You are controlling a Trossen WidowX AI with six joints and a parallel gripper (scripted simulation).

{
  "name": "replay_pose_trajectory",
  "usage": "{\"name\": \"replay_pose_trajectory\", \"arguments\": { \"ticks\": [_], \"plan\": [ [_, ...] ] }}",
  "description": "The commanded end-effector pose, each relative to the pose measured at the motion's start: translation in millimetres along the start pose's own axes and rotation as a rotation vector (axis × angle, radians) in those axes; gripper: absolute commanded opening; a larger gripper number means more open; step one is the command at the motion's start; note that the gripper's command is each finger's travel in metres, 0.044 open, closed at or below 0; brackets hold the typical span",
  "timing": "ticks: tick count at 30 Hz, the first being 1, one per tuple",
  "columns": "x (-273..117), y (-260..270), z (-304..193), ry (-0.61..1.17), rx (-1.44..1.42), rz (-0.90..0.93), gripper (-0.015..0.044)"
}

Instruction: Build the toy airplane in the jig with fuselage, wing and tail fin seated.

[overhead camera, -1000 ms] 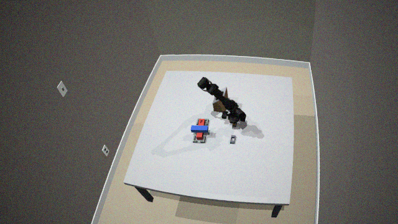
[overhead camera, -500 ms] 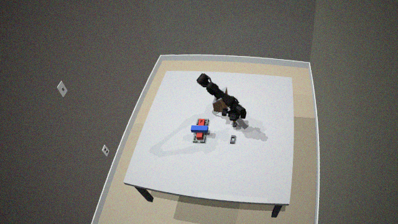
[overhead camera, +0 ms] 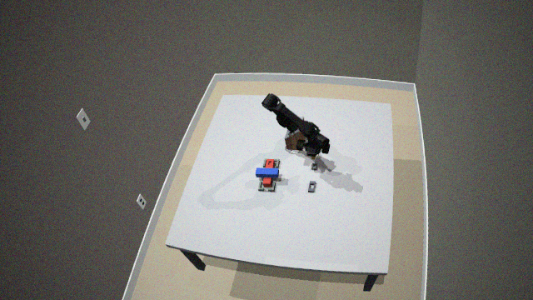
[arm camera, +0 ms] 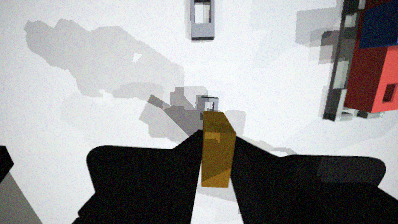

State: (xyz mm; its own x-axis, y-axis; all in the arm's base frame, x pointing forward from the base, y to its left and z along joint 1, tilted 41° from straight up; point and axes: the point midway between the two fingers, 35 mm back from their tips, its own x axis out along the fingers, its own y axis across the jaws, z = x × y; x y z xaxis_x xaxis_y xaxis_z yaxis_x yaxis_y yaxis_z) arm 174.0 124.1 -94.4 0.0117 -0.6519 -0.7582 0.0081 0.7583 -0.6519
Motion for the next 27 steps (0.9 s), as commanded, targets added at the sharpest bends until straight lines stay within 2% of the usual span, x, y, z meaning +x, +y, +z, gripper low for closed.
{"name": "replay_pose_trajectory", "arguments": {
  "ticks": [1,8,27],
  "plan": [
    [-15.3,-0.8,-1.3,-0.002,0.005,0.006,0.0000],
    [-35.4,-3.7,-4.7,-0.003,0.005,0.005,0.0000],
    [-32.4,-43.8,24.4,0.001,-0.038,0.036,0.0000]
  ]
}}
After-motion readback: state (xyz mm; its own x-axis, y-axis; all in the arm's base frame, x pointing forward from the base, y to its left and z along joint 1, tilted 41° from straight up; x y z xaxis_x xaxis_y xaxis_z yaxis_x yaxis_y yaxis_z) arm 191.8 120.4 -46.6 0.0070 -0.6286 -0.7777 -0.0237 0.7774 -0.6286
